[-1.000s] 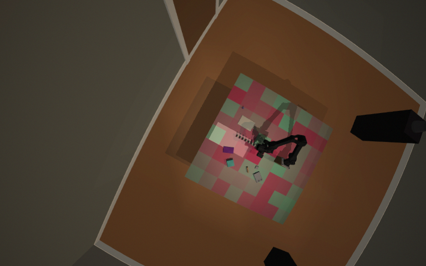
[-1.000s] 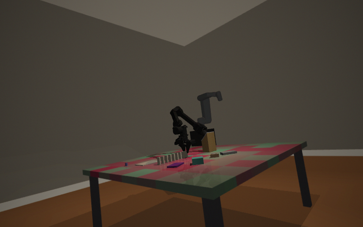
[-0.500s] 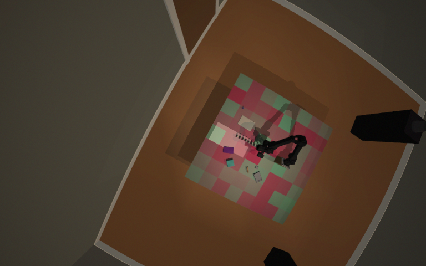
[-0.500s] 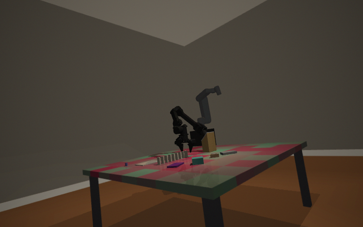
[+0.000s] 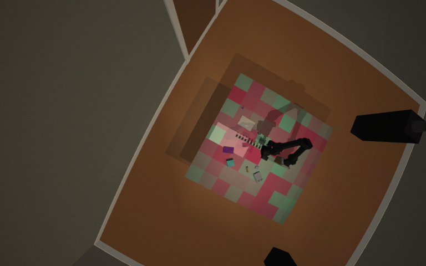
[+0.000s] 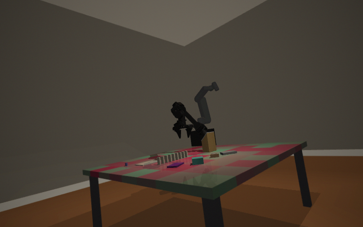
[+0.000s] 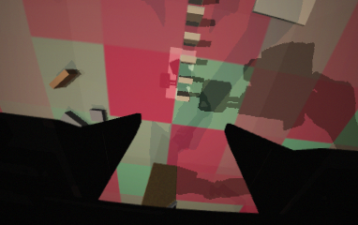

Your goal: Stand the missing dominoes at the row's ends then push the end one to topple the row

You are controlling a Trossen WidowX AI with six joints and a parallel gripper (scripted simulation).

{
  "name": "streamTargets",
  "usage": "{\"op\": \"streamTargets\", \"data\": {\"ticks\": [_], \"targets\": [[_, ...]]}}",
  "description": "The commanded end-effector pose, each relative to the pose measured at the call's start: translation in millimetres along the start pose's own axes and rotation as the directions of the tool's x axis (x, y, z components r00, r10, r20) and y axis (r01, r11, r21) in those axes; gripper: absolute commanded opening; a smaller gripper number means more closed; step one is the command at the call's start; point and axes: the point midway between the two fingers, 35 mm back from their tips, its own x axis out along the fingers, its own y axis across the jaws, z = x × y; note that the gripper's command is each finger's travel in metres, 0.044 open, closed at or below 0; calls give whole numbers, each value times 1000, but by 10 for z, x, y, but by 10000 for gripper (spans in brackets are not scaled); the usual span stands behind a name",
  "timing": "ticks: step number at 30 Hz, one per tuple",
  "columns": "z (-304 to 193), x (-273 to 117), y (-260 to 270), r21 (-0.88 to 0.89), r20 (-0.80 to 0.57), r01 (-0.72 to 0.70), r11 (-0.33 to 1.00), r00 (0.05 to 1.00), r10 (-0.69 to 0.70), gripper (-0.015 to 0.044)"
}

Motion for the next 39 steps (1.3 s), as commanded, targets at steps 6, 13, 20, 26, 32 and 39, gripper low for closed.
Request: {"op": "streamTargets", "data": {"ticks": [6,13,20,26,32,39], "targets": [[-59,8,-14,267,-1,-4,964,1000,4,335],[-218,308,-14,843,-1,0,537,1000,1,151],[-369,529,-20,1000,-2,2,-5,1000,-2,0],[-369,529,-20,1000,-2,2,-5,1000,-2,0],[-369,529,-20,1000,-2,2,-5,1000,-2,0],[-369,529,-20,1000,-2,2,-5,1000,-2,0]]}}
